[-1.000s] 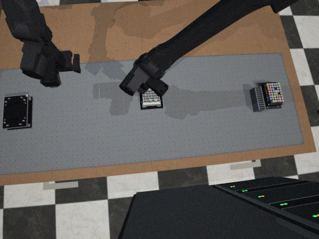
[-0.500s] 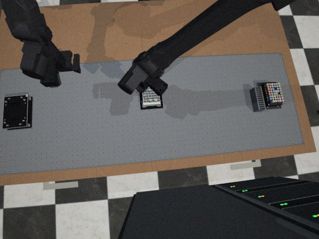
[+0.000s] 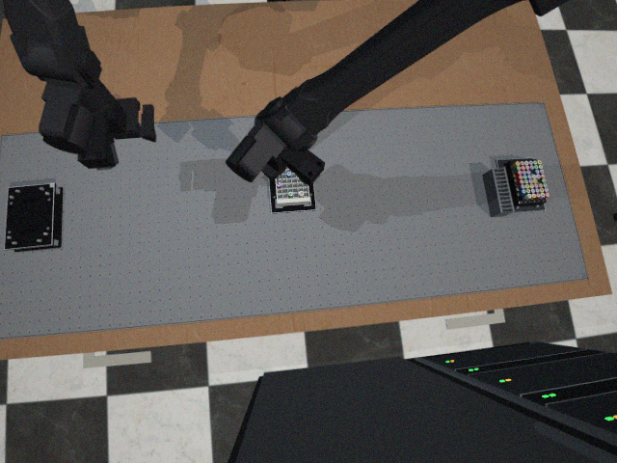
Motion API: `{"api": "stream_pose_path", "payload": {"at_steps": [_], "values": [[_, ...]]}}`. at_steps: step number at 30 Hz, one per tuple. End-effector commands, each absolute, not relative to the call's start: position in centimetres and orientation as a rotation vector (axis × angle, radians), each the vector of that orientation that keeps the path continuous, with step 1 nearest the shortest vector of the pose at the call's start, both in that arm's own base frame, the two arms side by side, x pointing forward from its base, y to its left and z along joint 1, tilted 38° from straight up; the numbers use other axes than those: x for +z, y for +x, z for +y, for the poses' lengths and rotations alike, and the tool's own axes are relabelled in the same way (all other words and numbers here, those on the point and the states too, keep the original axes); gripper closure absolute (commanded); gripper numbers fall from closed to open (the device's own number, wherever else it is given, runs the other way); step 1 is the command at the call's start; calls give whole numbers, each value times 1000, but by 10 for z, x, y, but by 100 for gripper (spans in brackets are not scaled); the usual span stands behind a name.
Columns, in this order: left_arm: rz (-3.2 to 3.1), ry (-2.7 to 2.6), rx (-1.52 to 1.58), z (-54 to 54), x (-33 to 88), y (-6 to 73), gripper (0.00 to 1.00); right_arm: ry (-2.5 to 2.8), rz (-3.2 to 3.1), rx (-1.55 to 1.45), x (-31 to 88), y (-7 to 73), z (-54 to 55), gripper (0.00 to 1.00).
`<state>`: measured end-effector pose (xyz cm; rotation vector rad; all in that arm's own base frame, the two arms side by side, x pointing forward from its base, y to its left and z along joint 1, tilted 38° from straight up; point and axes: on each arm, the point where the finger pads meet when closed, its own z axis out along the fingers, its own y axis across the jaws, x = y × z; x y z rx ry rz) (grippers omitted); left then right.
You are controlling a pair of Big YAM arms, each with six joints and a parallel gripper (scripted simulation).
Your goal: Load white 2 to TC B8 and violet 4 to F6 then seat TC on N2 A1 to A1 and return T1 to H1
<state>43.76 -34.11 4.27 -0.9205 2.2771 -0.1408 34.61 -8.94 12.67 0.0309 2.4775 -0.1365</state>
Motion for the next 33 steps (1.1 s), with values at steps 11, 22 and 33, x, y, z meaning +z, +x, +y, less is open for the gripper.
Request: {"api": "stream_pose_path", "payload": {"at_steps": [11, 22, 33], "values": [[2261, -906, -203, -365, 76, 431, 89, 34, 2460, -142, 136, 351, -91, 0], [2266, -901, -196, -366, 77, 429, 89, 34, 2460, -142, 136, 351, -91, 0], [2270, -898, -189, -365, 74, 428, 89, 34, 2460, -142, 136, 351, -91, 0]]}}
